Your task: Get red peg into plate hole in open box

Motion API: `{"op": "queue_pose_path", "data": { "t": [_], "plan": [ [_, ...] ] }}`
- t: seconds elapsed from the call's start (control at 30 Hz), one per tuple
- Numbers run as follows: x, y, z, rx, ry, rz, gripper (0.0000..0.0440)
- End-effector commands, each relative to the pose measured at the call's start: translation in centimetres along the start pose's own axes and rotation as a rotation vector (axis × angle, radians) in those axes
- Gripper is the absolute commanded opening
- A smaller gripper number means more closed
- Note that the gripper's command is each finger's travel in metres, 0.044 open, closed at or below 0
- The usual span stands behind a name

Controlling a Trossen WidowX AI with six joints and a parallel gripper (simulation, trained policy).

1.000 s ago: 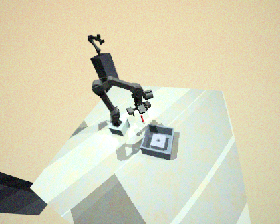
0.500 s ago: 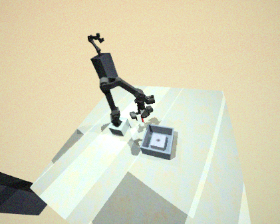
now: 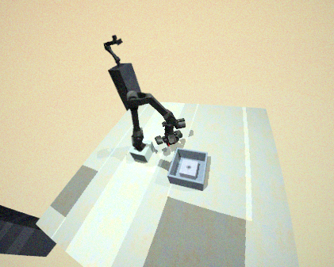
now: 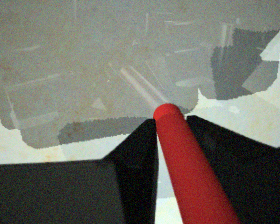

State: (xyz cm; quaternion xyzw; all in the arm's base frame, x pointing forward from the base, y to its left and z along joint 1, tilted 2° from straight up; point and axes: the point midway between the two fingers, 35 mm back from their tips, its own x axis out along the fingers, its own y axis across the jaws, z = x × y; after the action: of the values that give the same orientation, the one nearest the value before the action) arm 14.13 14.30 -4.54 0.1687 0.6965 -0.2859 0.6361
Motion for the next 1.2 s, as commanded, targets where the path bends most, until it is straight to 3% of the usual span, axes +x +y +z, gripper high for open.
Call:
{"op": "queue_pose_path", "data": {
  "t": [0.0,0.7,1.17],
  "plan": [
    [0.3,-0.1,0.0,0.005,-0.003,-0.029,0.0013],
    [-7.4,2.2,2.4,-0.011,-0.117,0.048,0.0],
    [-12.5,2.7,6.3,0.101,-0.184,0.082,0.0]
  ]
}}
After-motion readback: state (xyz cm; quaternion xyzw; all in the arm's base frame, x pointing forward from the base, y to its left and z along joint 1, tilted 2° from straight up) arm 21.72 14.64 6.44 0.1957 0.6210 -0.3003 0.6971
